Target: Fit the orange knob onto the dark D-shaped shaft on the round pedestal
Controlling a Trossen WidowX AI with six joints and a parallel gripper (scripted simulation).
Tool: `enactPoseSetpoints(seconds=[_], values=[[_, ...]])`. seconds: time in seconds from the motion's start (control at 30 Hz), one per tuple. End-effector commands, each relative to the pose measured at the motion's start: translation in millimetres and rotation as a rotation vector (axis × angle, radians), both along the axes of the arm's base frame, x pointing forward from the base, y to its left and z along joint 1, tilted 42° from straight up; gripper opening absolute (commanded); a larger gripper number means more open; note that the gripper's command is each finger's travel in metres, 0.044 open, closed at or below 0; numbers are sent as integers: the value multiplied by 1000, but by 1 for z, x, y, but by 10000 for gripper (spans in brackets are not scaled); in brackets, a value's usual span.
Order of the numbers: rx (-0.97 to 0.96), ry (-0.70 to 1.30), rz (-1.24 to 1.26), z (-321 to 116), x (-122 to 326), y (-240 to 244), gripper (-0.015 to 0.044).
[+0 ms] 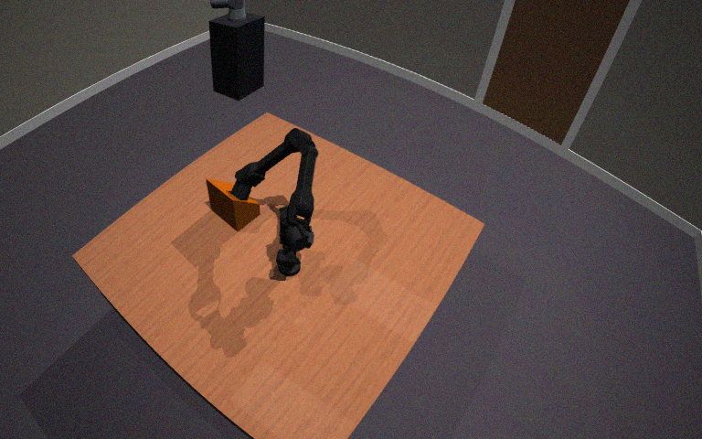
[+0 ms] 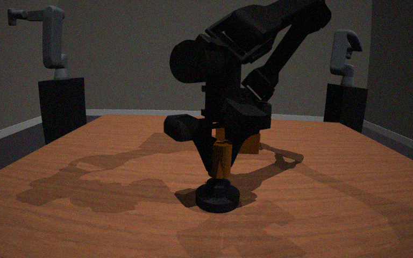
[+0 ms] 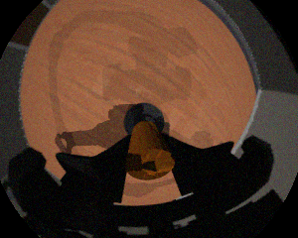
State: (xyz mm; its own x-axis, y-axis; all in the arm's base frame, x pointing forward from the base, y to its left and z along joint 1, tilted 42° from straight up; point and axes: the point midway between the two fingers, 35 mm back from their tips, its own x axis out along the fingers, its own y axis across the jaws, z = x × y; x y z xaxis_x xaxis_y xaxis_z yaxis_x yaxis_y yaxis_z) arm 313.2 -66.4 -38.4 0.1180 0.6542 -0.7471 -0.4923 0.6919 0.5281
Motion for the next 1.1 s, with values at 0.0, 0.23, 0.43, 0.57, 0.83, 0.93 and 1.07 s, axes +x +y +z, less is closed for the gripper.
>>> enactPoseSetpoints(seconds=[0.0,0.23,0.43,0.57,0.83,0.93,1.07], values=[[1,-7,5,-1,1,1,0],[1,-7,5,0,1,1,0],[0,-7,5,2,1,-1,0],[-3,-26,26,3,1,-2,0],[-24,-144,161,1,0,0,0],[-24,-144,161,0,0,0,0],[-24,-144,161,0,1,0,0]])
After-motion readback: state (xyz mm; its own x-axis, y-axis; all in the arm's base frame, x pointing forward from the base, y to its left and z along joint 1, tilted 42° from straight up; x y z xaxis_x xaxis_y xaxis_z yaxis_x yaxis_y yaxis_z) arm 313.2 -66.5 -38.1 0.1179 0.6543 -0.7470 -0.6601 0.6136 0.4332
